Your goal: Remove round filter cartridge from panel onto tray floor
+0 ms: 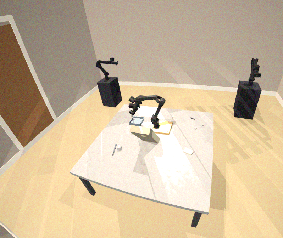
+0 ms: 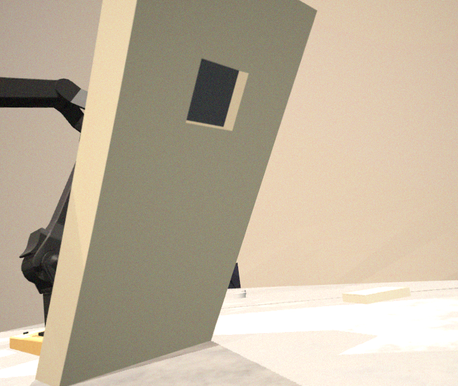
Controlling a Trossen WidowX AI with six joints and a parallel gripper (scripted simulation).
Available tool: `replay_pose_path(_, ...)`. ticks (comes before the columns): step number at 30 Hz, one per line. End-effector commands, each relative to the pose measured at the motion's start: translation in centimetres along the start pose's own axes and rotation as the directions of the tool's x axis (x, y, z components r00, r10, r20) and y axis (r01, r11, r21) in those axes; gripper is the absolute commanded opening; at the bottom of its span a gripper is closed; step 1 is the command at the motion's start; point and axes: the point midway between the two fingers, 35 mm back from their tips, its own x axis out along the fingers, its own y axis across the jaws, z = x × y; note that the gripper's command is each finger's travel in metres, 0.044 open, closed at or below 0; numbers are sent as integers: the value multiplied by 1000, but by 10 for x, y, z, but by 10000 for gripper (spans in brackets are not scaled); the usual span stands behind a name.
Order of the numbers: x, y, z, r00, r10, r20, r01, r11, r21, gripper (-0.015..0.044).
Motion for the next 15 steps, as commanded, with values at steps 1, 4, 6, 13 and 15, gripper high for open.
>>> replay_pose_path(1,10,-19,-7,999,-32,13,31,998,57,0)
replay_pose_path(4,17,-32,-15,998,-57,11,55,994,97,0)
replay_pose_path(6,22,-40,-20,997,-73,10,72,990,123,0)
replay_pose_path(13,31,-51,-28,996,-94,7,92,984,155,0)
replay_pose_path(15,38,-51,-31,996,-94,7,92,984,155,0)
